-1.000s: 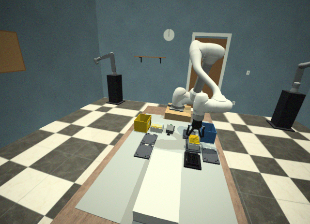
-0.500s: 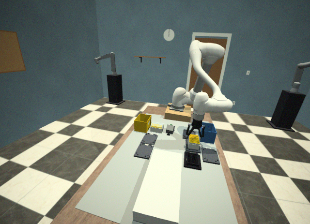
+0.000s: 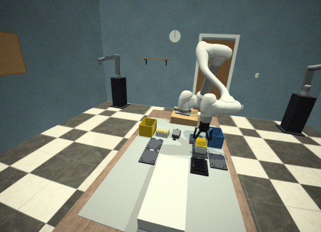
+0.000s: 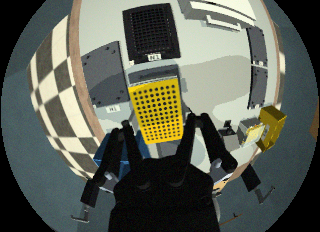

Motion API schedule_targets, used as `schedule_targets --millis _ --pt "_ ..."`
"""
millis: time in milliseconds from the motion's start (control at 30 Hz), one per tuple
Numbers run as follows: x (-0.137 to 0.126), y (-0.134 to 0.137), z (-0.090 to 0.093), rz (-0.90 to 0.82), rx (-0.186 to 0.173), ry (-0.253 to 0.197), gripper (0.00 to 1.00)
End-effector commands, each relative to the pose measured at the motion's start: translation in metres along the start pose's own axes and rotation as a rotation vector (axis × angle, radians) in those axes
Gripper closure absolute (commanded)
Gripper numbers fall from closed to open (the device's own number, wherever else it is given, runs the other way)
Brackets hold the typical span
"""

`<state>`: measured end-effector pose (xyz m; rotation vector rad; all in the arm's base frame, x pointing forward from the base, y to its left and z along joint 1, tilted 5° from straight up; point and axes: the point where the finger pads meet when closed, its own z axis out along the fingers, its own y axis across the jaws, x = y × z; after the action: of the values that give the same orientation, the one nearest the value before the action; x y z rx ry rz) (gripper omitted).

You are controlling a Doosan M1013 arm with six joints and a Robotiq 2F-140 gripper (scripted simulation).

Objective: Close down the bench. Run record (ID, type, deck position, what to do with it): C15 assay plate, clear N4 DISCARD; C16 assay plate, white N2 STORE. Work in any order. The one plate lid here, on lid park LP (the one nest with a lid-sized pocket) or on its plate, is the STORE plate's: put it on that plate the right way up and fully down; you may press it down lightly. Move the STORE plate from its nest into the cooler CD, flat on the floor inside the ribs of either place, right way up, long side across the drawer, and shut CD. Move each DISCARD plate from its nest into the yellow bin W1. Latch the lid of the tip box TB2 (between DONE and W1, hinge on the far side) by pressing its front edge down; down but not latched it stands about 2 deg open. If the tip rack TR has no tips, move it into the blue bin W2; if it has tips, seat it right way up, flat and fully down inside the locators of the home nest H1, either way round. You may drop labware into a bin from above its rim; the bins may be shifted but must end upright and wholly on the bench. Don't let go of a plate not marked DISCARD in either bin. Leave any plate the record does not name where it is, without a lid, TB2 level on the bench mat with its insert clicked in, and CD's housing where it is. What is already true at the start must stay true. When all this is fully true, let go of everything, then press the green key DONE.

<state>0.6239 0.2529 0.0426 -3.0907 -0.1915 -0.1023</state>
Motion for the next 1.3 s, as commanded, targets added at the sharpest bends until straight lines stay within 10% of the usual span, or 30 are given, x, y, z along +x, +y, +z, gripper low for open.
schedule_targets --millis 0,1267 --pt "0.000 0.000 -0.004 0.000 0.000 0.000 1.00" --pt "0.000 0.000 -0.050 0.000 0.000 0.000 1.00"
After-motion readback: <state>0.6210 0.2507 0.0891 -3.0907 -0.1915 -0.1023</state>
